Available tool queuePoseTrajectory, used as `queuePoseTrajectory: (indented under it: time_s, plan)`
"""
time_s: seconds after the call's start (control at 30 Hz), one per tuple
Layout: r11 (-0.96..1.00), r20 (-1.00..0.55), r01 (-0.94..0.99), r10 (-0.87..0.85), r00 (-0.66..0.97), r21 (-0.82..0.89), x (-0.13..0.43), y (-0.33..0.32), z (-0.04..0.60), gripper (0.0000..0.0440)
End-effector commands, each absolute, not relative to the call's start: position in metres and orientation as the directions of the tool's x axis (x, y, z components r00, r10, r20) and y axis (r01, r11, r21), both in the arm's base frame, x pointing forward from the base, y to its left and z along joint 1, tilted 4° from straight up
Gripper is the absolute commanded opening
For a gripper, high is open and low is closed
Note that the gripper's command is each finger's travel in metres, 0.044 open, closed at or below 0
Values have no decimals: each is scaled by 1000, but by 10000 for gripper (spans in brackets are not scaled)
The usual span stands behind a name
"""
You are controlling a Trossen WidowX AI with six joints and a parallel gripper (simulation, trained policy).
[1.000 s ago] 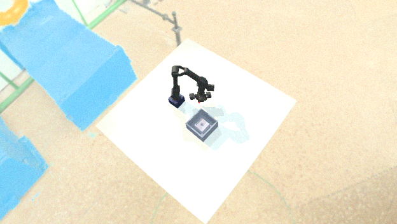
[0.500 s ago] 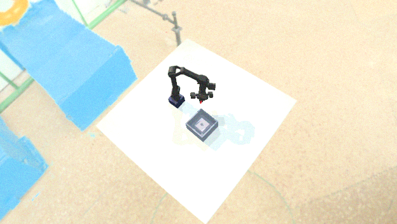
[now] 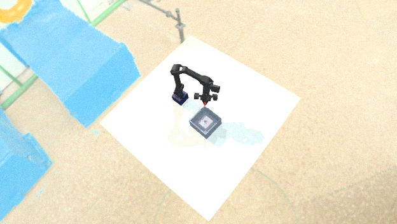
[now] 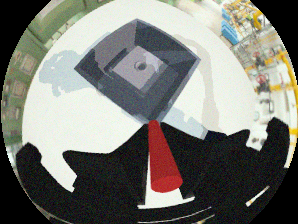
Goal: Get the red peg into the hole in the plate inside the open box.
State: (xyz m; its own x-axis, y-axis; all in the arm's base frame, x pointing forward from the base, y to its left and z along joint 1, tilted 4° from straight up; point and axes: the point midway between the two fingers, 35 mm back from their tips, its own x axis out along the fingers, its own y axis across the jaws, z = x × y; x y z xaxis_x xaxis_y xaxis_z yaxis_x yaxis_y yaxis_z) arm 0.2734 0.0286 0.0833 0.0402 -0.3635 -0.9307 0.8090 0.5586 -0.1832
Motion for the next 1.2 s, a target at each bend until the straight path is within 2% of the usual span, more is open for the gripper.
queuePoseTrajectory:
  time_s: [0.0,0.4,0.83,0.9,1.07,1.13,1.17]
  plan:
    - [543,-927,821,-372,44,-179,282,16,85,0]
    - [511,-931,846,-362,48,-155,315,-36,76,0]
    - [577,-955,807,-291,56,-128,338,-71,43,0]
    - [594,-960,794,-275,49,-129,339,-72,36,18]
    - [621,-971,773,-238,30,-128,340,-76,19,130]
    - [631,-973,766,-228,32,-122,344,-79,16,147]
    - [635,-974,763,-223,34,-119,346,-81,16,171]
